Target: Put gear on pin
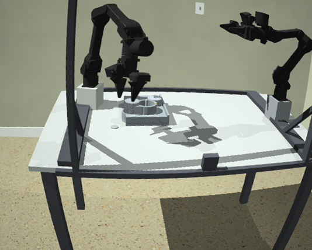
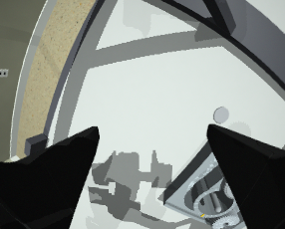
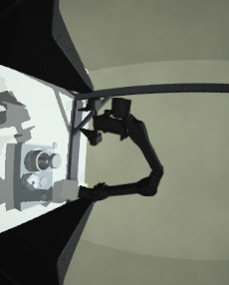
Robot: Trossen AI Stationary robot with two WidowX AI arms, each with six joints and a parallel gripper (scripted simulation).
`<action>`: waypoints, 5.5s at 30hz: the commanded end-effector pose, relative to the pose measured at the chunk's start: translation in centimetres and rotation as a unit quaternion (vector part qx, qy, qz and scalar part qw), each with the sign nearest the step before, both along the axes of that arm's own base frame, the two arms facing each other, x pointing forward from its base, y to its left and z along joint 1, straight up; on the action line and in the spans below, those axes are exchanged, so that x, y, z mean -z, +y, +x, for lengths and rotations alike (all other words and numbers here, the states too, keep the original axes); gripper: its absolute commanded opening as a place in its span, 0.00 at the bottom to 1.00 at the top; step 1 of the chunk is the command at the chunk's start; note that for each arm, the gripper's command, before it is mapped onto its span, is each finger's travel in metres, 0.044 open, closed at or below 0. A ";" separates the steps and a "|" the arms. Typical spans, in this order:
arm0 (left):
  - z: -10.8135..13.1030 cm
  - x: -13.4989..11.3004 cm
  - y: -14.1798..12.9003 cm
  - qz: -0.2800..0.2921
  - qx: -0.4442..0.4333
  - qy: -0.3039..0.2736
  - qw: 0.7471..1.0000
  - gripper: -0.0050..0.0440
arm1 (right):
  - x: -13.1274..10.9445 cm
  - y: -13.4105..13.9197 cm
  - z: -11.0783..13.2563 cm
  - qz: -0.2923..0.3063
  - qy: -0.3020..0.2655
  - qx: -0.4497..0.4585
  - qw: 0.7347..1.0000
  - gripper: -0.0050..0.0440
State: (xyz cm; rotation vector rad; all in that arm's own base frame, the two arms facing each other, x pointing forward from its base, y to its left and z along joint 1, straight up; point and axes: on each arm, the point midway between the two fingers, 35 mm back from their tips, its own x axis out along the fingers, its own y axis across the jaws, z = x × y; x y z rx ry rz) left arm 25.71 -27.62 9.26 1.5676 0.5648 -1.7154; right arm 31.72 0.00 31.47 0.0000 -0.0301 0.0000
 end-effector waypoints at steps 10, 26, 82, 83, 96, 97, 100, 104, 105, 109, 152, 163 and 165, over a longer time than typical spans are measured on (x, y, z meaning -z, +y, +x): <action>0.2 -0.9 -0.2 -0.010 0.000 -0.010 1.000 0.92 | -0.8 0.0 -0.1 0.000 -0.010 0.000 1.000 0.92; 4.2 -3.5 3.5 -0.085 -0.190 -0.067 0.976 0.92 | -0.6 0.0 -0.1 0.000 -0.007 0.000 1.000 0.92; 5.4 -23.5 28.0 -0.637 -0.649 -0.232 0.347 0.92 | -1.8 0.0 -0.3 0.000 -0.023 0.000 1.000 0.92; 5.3 -23.7 28.1 -0.641 -0.647 -0.231 0.342 0.92 | -1.8 0.0 -0.3 0.000 -0.023 0.000 1.000 0.92; 5.7 -23.2 27.7 -0.627 -0.651 -0.232 0.359 0.87 | -1.8 0.0 -0.3 0.000 -0.023 0.000 1.000 0.92; 5.7 -23.2 27.7 -0.626 -0.651 -0.232 0.359 0.87 | -1.8 0.0 -0.3 0.000 -0.023 0.000 1.000 0.92; 5.7 -23.2 27.7 -0.626 -0.651 -0.233 0.360 0.87 | -1.8 0.0 -0.3 0.000 -0.023 0.000 1.000 0.92; 5.7 -23.2 27.7 -0.627 -0.651 -0.233 0.360 0.87 | -1.8 0.0 -0.3 0.000 -0.023 0.000 1.000 0.92; 5.7 -23.3 27.7 -0.627 -0.651 -0.233 0.360 0.87 | -1.8 0.0 -0.3 0.000 -0.023 0.000 1.000 0.92; 6.2 -22.8 27.8 -0.622 -0.662 -0.221 0.355 0.87 | -1.8 0.0 -0.3 0.000 -0.023 0.000 1.000 0.92; 8.4 1.0 28.2 -0.212 -0.944 0.144 -0.207 0.87 | -1.8 0.0 -0.3 0.000 -0.023 0.000 1.000 0.92; 5.3 5.5 28.3 -0.064 -0.908 0.104 -0.400 0.87 | -1.8 0.0 -0.3 0.000 -0.023 0.000 1.000 0.92; 4.9 5.8 28.3 -0.050 -0.901 0.097 -0.421 0.87 | -1.8 0.0 -0.3 0.000 -0.023 0.000 1.000 0.92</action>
